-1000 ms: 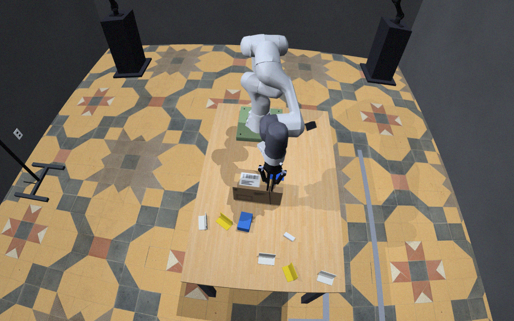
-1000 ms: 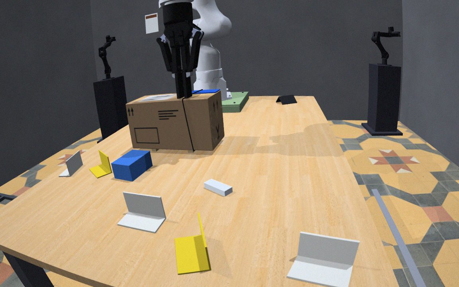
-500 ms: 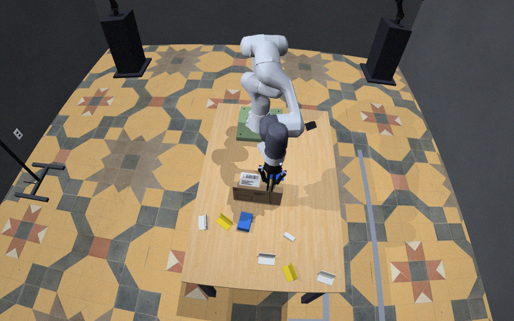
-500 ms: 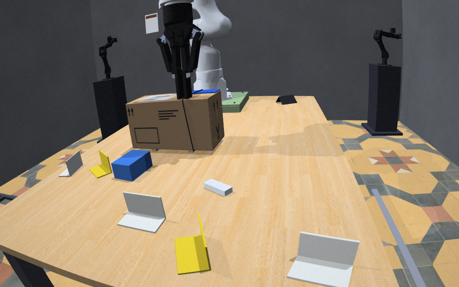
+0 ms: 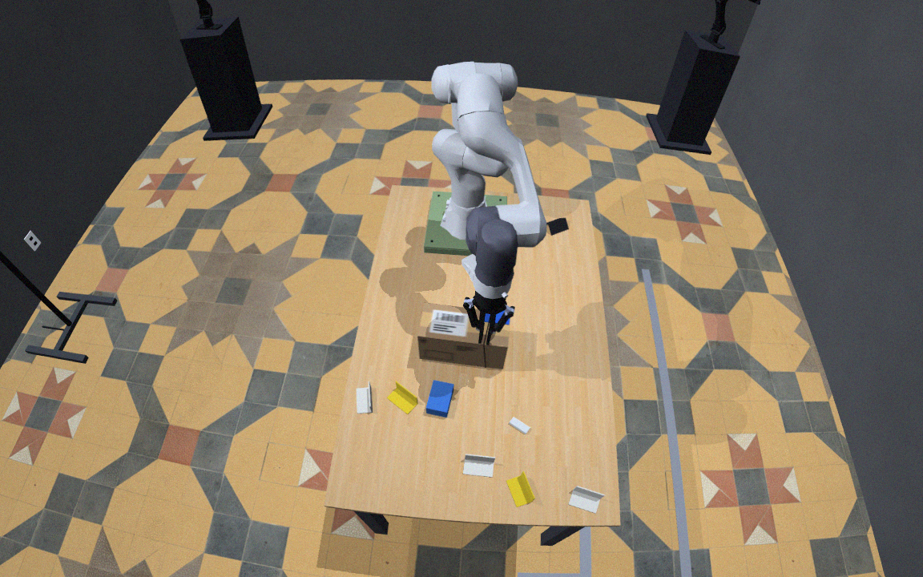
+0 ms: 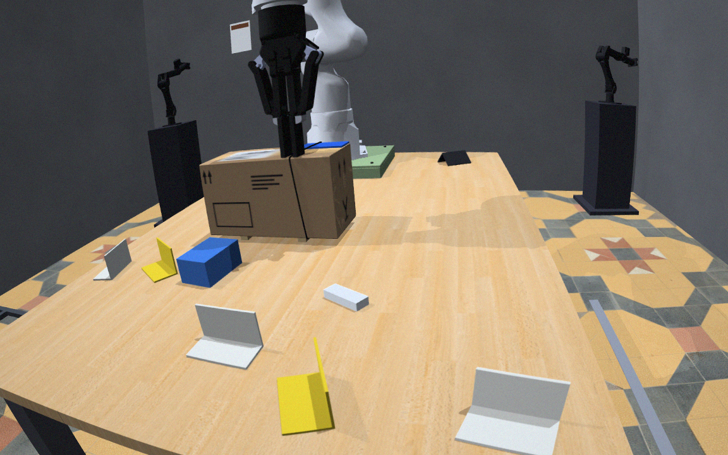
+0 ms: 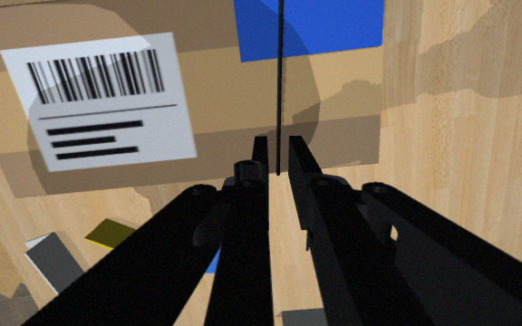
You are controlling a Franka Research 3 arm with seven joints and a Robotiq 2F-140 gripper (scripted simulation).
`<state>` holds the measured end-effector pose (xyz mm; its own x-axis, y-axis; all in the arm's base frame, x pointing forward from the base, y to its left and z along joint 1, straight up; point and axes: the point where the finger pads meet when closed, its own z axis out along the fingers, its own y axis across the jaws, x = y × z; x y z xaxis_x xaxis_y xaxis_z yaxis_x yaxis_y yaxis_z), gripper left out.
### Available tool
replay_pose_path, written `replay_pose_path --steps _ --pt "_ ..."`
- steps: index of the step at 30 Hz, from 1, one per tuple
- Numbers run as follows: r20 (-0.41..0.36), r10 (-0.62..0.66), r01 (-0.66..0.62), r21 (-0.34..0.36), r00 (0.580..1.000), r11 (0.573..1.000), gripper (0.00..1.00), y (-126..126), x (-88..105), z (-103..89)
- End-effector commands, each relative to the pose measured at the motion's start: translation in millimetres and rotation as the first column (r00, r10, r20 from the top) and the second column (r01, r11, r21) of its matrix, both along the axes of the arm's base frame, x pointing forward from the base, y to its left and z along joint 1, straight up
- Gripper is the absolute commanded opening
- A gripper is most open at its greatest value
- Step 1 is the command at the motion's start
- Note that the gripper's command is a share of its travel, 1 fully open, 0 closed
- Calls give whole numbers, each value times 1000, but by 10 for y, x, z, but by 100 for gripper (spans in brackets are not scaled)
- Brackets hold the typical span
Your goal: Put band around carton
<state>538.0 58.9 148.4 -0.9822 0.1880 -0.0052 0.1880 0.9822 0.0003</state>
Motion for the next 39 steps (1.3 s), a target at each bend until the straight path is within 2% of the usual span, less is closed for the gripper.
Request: replay_pose_path --steps 1,25,26,39 --pt "0 -2 2 -1 1000 1000 18 3 -2 -12" --pt "0 -2 2 -1 1000 1000 18 3 -2 -22" --pt "0 -2 2 -1 1000 1000 10 3 -2 -22" --pt "0 -2 2 -1 1000 1000 10 3 -2 -22"
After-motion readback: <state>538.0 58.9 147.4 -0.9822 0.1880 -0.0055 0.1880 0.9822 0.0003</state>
